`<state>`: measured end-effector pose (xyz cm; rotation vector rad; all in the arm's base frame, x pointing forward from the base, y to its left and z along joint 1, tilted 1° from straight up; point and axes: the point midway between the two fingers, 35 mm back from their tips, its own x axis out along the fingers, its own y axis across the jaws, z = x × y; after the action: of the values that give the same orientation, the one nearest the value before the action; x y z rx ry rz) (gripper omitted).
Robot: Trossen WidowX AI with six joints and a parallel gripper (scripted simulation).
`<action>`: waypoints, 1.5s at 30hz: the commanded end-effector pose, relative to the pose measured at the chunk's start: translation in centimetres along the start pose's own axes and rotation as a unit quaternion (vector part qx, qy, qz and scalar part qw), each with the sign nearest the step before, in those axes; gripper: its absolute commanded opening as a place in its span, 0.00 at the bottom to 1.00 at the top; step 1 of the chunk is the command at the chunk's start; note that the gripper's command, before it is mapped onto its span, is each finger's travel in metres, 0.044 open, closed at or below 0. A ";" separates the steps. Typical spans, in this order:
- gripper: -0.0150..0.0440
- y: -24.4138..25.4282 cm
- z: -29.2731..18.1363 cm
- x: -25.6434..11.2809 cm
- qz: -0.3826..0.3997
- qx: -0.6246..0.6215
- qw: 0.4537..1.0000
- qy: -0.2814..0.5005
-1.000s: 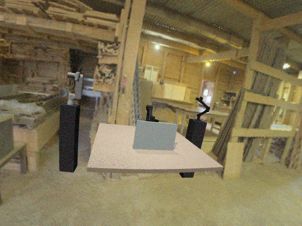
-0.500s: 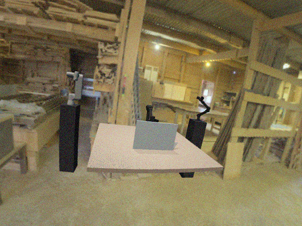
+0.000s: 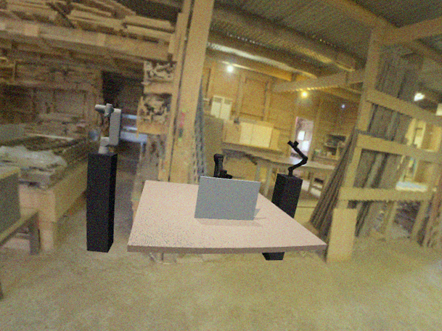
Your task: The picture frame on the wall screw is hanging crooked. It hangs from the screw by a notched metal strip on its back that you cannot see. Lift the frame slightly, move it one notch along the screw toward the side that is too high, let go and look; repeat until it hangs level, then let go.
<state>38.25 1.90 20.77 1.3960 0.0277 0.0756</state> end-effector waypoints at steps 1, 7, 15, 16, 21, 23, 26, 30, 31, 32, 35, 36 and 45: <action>0.25 0.4 0.1 0.0 0.007 0.001 1.000 -0.003; 0.25 0.3 0.2 0.0 0.007 0.001 1.000 -0.003; 0.25 0.2 0.2 0.0 0.007 0.001 1.000 -0.003; 0.25 0.2 0.3 0.0 0.007 0.001 1.000 -0.003; 0.25 0.3 0.3 0.0 0.007 0.001 1.000 -0.003; 0.25 0.3 0.3 0.0 0.007 0.001 1.000 -0.003; 0.25 0.3 0.4 0.0 0.007 0.001 1.000 -0.003; 0.25 0.3 0.4 0.0 0.007 0.001 1.000 -0.003; 0.25 0.3 0.4 0.0 0.007 0.001 1.000 -0.003; 0.25 0.3 0.4 0.0 0.007 0.001 1.000 -0.003; 0.25 0.3 0.6 0.0 0.007 0.001 1.000 -0.003; 0.25 0.3 0.6 0.0 0.007 0.001 1.000 -0.003; 0.25 0.5 0.9 0.0 0.007 0.000 1.000 -0.003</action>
<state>38.30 1.16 20.83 1.3956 0.0239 0.0700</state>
